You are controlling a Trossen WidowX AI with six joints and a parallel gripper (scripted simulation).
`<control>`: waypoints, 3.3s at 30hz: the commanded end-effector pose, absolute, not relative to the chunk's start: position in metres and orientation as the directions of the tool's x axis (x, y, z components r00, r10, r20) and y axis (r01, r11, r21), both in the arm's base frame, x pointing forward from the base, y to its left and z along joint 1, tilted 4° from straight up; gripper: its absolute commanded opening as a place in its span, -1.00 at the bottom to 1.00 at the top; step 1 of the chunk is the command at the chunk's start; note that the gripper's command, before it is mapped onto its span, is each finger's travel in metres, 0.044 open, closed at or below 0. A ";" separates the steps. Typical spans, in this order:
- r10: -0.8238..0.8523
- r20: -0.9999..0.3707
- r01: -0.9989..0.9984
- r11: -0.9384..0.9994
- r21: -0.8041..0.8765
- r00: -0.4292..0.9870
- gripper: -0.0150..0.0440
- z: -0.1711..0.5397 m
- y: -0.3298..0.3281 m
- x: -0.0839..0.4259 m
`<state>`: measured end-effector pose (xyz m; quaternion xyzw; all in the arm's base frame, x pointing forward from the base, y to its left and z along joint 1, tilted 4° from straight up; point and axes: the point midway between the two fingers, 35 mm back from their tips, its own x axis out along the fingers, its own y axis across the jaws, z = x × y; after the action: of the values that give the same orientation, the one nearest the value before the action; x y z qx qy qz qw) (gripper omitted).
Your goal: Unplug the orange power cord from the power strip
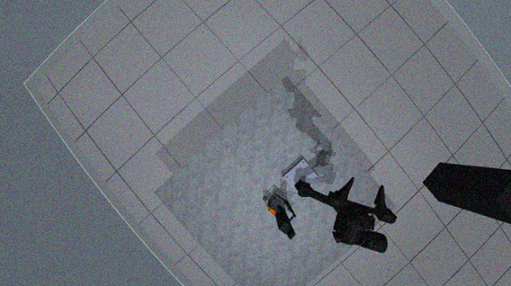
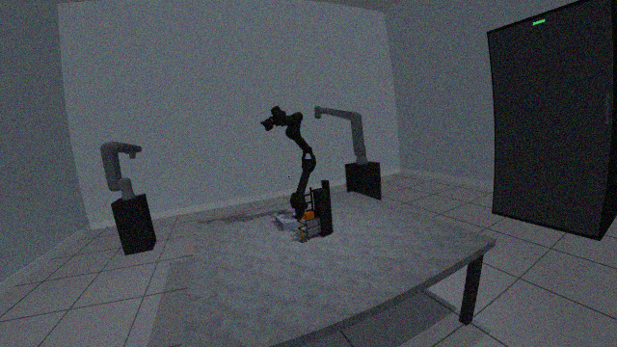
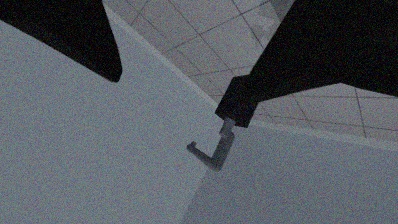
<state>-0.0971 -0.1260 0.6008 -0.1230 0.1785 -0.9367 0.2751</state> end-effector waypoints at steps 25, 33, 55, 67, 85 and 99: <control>-0.999 -0.013 0.888 0.049 -0.457 0.049 0.05 0.465 -0.306 0.174; -0.884 -0.370 0.872 0.400 -0.282 0.286 0.05 0.357 -0.293 0.249; 0.058 -0.998 0.994 0.105 -0.009 -0.016 0.05 0.133 -0.107 0.252; 0.058 -0.998 0.994 0.105 -0.009 -0.016 0.05 0.133 -0.108 0.253; 0.060 -0.998 0.994 0.105 -0.009 -0.016 0.05 0.135 -0.080 0.251; 0.061 -0.998 0.994 0.105 -0.009 -0.016 0.05 0.135 -0.067 0.248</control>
<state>0.2497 -0.0690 0.1347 0.4836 0.5442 -0.4604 0.5080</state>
